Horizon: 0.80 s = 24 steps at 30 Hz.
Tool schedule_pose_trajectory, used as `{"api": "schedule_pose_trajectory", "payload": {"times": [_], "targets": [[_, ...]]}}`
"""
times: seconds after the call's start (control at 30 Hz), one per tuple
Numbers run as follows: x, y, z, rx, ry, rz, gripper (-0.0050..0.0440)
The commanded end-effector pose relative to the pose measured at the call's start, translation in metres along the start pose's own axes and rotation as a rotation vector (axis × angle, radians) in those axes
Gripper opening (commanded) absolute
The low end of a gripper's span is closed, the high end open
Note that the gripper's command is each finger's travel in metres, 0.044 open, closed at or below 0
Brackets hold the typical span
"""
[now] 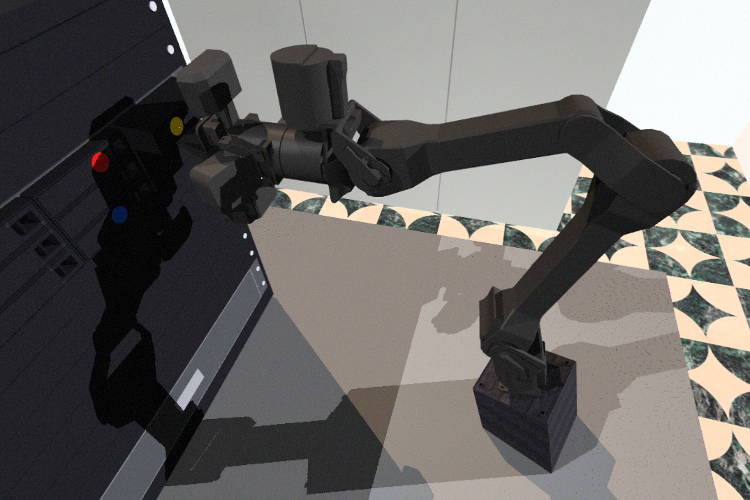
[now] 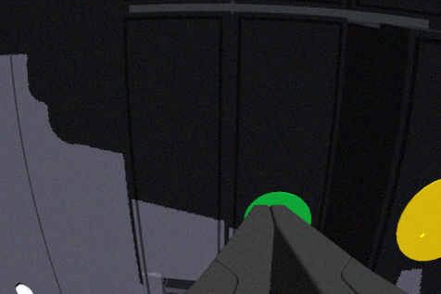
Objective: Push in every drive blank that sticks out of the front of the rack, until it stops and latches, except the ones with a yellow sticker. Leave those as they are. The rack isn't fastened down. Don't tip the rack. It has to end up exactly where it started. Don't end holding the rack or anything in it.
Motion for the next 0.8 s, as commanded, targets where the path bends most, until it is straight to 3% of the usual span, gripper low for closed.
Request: {"api": "schedule_pose_trajectory", "payload": {"times": [0.0, 0.77], "targets": [[-0.0014, -0.0161, 0.0045, 0.008, -0.027, -0.046, 0.0], [0.0032, -0.0178, 0.0057, 0.008, -0.027, -0.046, 0.0]]}}
Point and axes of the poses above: the point midway between the two fingers, 35 mm back from their tips, its own x axis out along the fingers, its own y axis across the jaws, z = x × y, the point moved 6 cm from there along -x, back along the fingers, and after that the axes turned 8 degrees about x, right-handed, at the moved point
